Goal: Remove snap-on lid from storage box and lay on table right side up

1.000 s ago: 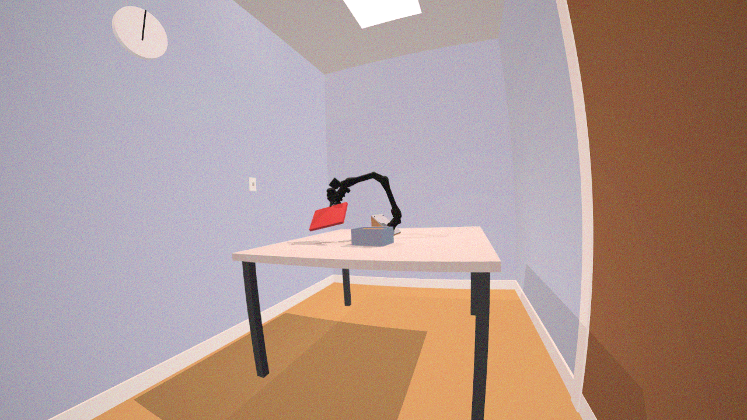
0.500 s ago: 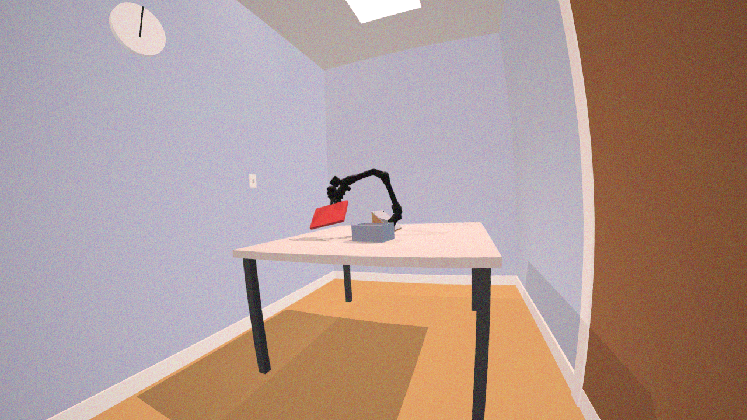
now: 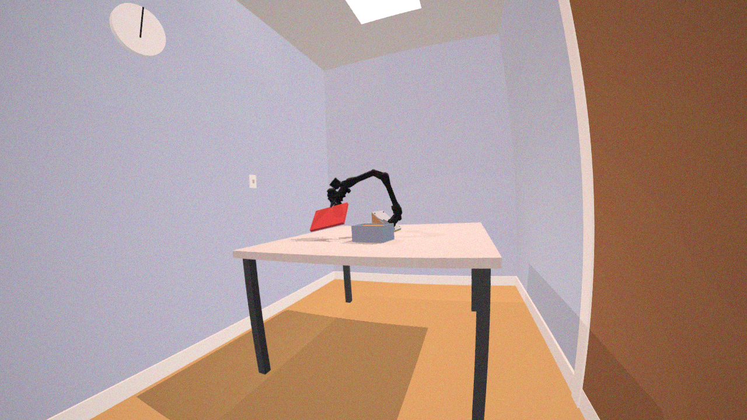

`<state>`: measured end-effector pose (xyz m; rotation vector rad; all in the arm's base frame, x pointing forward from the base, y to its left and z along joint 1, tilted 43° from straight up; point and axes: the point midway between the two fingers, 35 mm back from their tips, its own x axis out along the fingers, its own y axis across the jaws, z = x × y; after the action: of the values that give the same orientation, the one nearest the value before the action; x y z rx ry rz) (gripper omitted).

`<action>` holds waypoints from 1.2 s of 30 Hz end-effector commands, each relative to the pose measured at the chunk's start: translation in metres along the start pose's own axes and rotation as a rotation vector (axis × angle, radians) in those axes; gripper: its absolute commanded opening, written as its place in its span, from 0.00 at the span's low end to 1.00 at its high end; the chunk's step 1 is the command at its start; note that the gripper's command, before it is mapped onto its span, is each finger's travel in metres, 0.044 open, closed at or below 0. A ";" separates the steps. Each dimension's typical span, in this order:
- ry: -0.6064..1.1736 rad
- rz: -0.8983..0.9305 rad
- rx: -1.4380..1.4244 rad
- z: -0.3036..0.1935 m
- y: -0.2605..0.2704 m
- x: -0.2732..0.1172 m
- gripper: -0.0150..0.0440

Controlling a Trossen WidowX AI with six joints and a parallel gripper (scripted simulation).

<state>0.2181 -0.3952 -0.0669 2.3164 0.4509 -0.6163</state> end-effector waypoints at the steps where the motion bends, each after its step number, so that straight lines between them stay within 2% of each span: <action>1: 0.004 0.010 -0.002 0.000 0.000 0.001 0.25; 36: 0.004 0.010 -0.002 -0.001 -0.021 0.019 0.25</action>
<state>0.2242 -0.3765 -0.0882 2.3163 0.4521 -0.6130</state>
